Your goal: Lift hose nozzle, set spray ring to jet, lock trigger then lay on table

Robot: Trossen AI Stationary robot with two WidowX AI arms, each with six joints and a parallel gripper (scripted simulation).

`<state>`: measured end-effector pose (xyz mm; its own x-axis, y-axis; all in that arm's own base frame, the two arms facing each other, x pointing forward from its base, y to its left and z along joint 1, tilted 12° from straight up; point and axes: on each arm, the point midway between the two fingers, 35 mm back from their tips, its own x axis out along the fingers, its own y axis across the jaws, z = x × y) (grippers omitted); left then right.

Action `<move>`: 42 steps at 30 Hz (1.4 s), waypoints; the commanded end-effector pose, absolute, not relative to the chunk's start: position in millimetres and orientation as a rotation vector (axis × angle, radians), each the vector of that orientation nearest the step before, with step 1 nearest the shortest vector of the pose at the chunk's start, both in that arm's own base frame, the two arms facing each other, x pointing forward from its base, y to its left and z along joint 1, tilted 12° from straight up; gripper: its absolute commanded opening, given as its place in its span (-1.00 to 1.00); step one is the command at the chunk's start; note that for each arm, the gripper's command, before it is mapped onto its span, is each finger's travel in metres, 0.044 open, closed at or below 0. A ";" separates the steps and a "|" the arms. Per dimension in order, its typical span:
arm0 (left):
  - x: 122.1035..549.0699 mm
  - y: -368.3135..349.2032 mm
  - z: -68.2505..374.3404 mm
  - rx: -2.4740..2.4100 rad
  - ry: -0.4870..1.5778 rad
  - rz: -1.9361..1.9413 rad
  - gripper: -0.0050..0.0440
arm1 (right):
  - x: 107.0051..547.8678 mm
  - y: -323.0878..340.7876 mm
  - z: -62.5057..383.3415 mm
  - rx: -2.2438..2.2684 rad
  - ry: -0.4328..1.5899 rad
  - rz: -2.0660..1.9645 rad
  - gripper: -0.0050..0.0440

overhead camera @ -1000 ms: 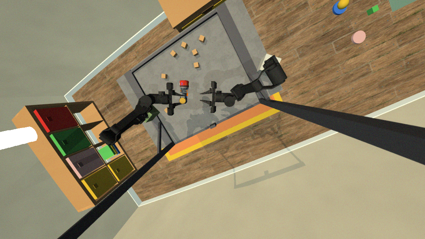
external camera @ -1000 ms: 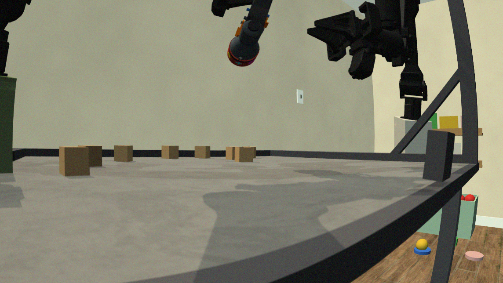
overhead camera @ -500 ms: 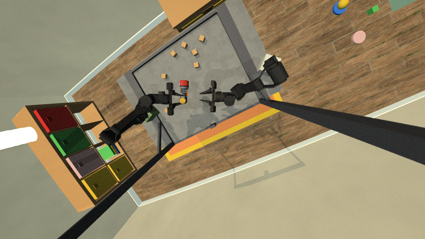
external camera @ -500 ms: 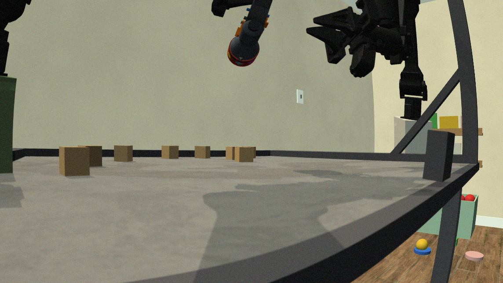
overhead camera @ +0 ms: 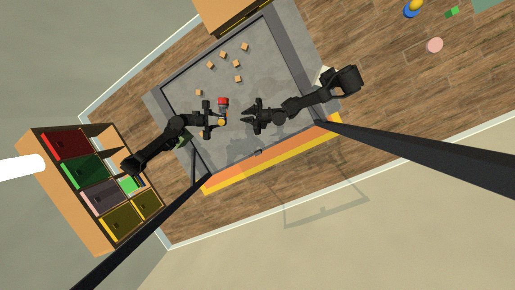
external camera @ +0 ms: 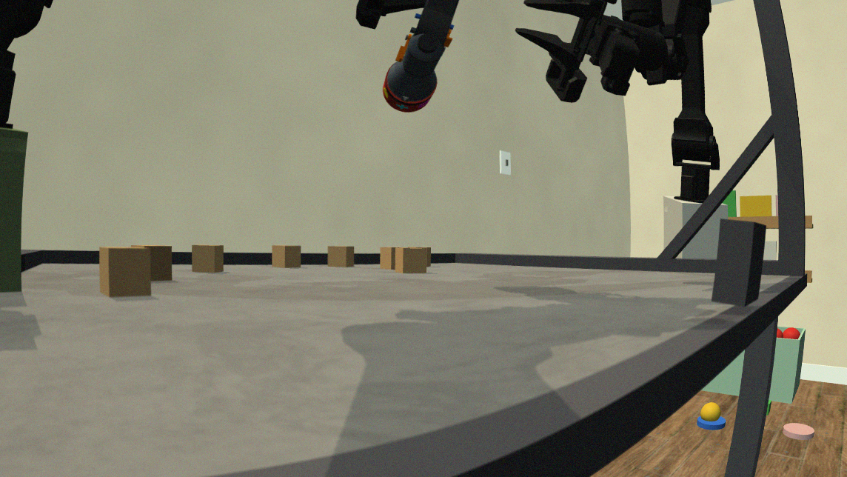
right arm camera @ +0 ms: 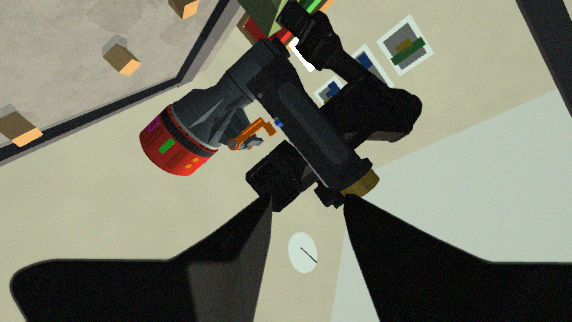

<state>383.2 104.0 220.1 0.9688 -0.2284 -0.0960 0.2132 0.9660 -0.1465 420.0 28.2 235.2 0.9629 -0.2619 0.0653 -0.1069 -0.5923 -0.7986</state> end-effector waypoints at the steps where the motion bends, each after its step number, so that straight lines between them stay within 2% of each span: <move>1: 383.3 104.4 234.8 -0.104 0.077 -0.224 -0.12 | 413.2 23.6 256.0 -2.030 0.196 -0.228 -0.10; 42: 383.3 104.4 234.8 -0.104 0.077 -0.224 -0.12 | 345.8 1.3 319.0 -0.578 -0.053 -0.084 -0.10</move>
